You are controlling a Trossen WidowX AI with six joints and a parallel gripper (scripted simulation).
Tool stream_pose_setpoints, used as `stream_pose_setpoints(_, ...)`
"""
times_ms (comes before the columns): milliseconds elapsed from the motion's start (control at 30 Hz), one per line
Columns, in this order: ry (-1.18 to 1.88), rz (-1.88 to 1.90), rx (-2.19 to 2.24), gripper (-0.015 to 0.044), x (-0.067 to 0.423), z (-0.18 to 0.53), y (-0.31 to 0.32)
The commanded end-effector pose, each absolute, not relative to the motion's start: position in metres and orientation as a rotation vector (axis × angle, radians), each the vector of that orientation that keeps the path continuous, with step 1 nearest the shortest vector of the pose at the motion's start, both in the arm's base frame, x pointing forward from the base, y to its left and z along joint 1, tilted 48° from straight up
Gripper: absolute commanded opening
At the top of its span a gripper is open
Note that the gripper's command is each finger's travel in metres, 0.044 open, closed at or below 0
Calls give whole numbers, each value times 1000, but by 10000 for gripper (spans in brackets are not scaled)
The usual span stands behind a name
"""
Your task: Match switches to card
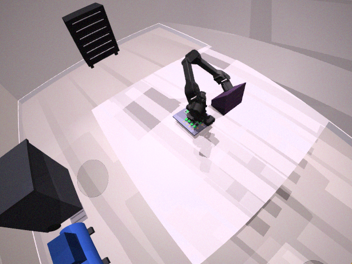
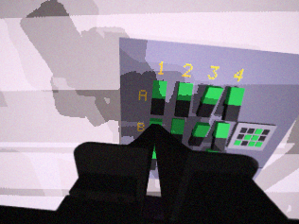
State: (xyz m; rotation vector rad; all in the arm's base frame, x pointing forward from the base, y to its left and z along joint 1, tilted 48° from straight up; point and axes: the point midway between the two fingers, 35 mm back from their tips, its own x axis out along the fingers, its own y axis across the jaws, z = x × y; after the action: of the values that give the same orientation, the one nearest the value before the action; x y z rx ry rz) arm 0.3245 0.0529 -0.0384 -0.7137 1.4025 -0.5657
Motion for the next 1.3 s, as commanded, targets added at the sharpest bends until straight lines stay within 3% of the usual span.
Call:
stream_pose_setpoints(0,1402,-564,-722,0,325,-39,52)
stream_pose_setpoints(1267,1402,-564,-723,0,325,-42,49)
